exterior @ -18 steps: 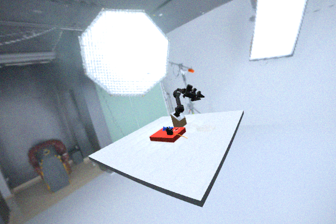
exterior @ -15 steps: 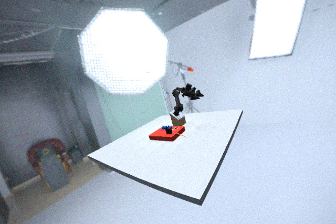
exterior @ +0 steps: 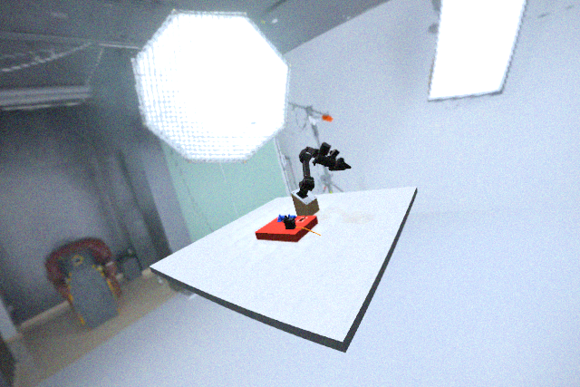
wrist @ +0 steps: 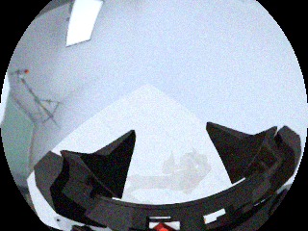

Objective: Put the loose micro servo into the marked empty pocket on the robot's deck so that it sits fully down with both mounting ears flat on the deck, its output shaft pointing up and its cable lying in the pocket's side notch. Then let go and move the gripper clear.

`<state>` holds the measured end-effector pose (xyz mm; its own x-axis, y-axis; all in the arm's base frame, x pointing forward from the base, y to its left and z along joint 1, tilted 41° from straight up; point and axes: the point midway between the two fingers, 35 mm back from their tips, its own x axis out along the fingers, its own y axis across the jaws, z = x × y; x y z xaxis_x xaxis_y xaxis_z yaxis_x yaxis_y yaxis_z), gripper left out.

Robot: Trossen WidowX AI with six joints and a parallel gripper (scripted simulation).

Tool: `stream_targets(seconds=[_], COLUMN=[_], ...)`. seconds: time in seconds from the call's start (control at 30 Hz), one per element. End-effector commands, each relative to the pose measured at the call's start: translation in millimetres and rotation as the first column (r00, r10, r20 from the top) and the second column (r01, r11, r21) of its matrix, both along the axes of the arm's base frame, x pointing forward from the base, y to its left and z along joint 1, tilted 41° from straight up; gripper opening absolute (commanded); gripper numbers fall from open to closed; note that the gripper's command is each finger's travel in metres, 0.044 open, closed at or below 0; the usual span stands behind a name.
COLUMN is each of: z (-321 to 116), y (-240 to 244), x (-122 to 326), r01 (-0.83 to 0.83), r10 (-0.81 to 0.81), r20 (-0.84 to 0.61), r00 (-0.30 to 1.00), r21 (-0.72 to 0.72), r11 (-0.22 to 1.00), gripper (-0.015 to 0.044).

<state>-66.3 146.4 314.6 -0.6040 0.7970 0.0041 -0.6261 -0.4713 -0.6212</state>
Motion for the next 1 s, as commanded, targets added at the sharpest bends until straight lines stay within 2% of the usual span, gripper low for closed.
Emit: stream_targets(seconds=[0.0, 0.2, 0.47, 0.97], z=[0.6, 0.9, 0.3, -7.4], y=[4.9, 15.7, 32.3, 55.4], x=[6.2, 20.8, 48.9, 108.3], r01=[0.029, 0.085, 0.165, 0.256], r10=[-0.030, -0.094, -0.225, -0.492], r20=[-0.034, -0.100, -0.246, -0.446], r00=[0.999, 0.991, 0.943, 0.748], r21=[-0.030, -0.091, -0.239, -0.491], r11=[0.999, 0.992, 0.957, 0.833], gripper=[0.0440, 0.0440, 0.0440, 0.0440])
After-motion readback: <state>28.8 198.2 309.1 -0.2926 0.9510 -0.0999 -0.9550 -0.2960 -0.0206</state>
